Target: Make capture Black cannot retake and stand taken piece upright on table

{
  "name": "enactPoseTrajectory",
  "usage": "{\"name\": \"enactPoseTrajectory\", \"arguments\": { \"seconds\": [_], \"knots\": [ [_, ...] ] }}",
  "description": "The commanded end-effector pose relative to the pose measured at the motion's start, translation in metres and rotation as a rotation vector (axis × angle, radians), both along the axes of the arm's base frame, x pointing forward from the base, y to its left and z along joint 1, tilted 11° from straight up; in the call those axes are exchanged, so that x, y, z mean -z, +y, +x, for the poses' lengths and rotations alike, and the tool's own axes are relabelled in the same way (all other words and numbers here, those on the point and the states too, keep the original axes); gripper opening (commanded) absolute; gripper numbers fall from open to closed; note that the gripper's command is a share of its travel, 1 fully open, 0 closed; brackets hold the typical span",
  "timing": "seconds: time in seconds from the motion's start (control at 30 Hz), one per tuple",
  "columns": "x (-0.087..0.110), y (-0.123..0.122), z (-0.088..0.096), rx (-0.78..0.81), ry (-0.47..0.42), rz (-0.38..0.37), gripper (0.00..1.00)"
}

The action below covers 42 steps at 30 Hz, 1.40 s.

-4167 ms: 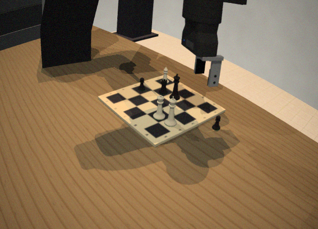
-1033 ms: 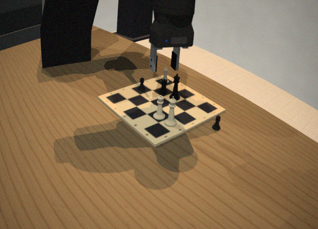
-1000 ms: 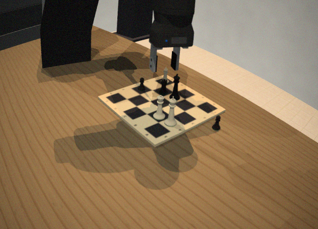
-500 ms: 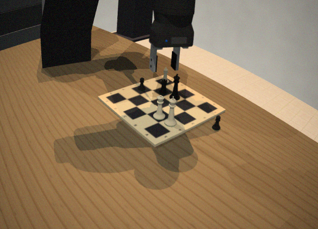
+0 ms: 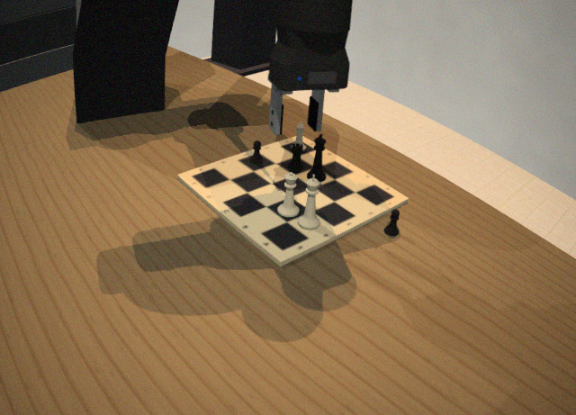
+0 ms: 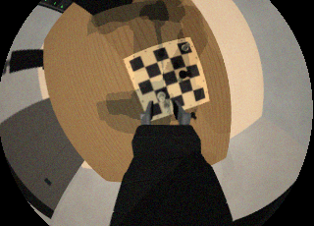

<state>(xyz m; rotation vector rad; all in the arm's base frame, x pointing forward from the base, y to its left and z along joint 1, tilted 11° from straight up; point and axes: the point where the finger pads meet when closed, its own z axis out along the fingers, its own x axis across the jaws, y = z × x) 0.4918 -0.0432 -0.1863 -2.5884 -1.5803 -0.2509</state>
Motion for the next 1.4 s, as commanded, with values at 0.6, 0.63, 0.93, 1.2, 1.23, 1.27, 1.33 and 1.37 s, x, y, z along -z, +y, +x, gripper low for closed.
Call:
{"name": "enactPoseTrajectory", "arguments": {
  "seconds": [0.6,0.63,0.93,1.2,1.23,1.27,1.33,1.37],
  "knots": [
    [0.029,0.005,0.005,-0.001,-0.005,-0.001,0.79],
    [0.031,0.005,0.005,-0.001,-0.005,-0.001,0.79],
    [0.039,0.006,0.006,-0.001,-0.005,-0.001,0.79],
    [0.044,0.007,0.006,-0.001,-0.005,-0.001,0.79],
    [0.045,0.007,0.006,-0.001,-0.005,-0.001,0.79],
    [0.045,0.007,0.006,-0.001,-0.005,-0.001,0.79],
    [0.045,0.007,0.006,-0.001,-0.005,-0.001,0.79],
    [0.045,0.007,0.006,0.0,-0.005,-0.001,0.79]
  ]
}}
